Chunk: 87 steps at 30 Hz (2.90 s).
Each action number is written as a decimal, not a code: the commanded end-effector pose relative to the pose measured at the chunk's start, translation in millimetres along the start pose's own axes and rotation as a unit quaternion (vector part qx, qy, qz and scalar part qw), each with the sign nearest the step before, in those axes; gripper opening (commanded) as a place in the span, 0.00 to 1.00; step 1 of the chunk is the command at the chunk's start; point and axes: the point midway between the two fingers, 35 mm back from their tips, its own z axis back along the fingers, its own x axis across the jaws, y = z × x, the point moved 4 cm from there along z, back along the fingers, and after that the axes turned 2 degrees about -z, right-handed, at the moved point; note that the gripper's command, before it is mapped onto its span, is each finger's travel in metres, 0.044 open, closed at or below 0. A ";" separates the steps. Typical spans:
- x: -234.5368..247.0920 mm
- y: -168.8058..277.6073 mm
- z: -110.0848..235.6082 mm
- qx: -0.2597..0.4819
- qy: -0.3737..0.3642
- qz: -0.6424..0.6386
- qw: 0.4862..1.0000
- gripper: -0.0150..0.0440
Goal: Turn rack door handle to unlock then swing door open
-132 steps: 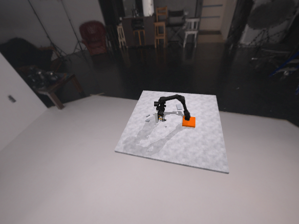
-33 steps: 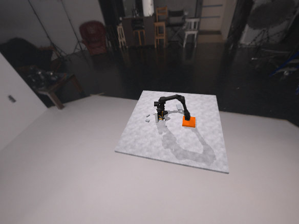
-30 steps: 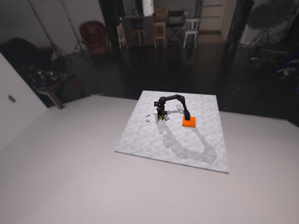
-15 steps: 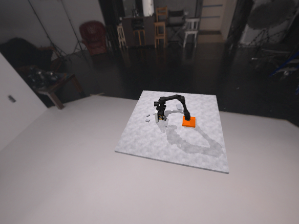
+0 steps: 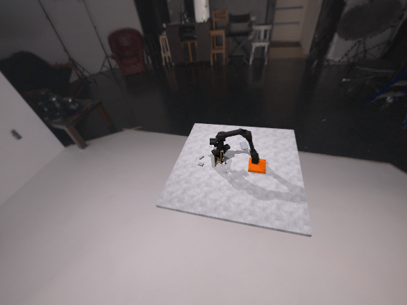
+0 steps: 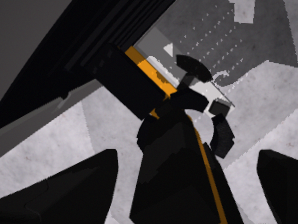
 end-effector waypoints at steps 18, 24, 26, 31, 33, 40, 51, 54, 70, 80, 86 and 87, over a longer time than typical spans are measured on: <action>-0.2 -0.3 -0.2 -0.002 0.000 -0.465 0.886 0.74; -0.2 -0.3 -0.2 -0.002 0.000 -0.465 0.886 0.74; -0.2 -0.3 -0.2 -0.002 0.000 -0.465 0.886 0.66; -0.2 -0.3 -0.2 -0.002 0.000 -0.465 0.886 0.43; -0.2 -0.3 -0.2 -0.002 0.000 -0.465 0.886 0.38; -0.2 -0.3 -0.2 -0.002 0.000 -0.465 0.886 0.30; -4.6 1.1 -0.1 -0.002 0.000 -0.413 0.911 0.28; -7.1 2.0 -0.1 -0.002 0.001 -0.383 0.924 0.28; -27.6 7.1 -0.2 -0.002 0.002 -0.230 0.973 0.28; -48.0 9.9 -0.4 -0.001 0.002 -0.140 0.990 0.28; -61.9 10.1 -0.5 -0.001 0.003 -0.088 0.996 0.28; -64.2 9.9 -0.5 -0.001 0.003 -0.080 0.997 0.28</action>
